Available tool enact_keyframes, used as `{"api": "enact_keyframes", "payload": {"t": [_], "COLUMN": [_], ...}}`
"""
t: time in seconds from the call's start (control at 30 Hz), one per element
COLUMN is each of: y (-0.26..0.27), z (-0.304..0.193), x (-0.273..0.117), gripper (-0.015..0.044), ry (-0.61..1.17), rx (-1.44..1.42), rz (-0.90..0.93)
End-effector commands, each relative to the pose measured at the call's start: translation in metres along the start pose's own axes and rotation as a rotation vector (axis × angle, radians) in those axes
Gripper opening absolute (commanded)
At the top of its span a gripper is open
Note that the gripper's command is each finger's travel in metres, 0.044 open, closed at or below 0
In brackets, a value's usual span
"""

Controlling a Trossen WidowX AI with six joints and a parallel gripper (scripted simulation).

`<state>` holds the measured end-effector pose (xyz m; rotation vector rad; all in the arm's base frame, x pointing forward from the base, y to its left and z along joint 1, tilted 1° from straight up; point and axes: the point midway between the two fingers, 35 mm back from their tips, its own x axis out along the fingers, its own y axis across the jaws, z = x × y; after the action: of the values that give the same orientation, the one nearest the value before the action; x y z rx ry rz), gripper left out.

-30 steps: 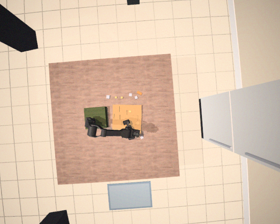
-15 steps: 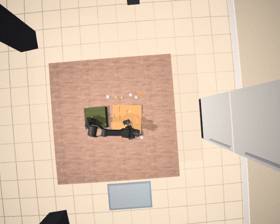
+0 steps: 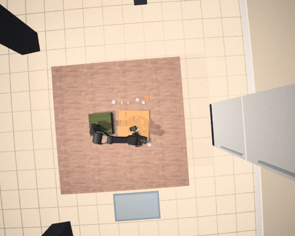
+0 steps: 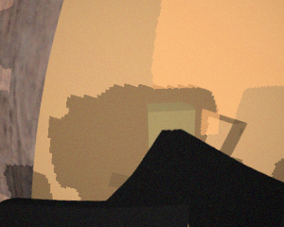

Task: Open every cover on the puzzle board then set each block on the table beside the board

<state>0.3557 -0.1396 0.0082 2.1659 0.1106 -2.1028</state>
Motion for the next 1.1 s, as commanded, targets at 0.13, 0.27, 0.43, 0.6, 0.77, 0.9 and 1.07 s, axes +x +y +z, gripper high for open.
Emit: {"api": "enact_keyframes", "payload": {"t": [0.13, 0.27, 0.43, 0.6, 0.77, 0.9, 1.07], "y": [-0.002, -0.002, -0.002, -0.002, -0.002, -0.003, -0.003], "z": [0.0, 0.001, 0.002, 0.002, -0.002, -0.007, -0.015], "x": [0.003, 0.004, 0.007, 0.007, 0.007, 0.007, 0.007], "gripper": [0.0, 0.0, 0.0, 0.0, 0.0, 0.0, 0.0], "ry": [-0.004, -0.004, -0.004, -0.004, -0.003, -0.003, -0.002], "rx": [-0.004, -0.004, -0.004, -0.004, -0.004, -0.004, -0.004], "rz": [-0.01, -0.01, -0.01, -0.01, -0.01, -0.01, -0.01]}}
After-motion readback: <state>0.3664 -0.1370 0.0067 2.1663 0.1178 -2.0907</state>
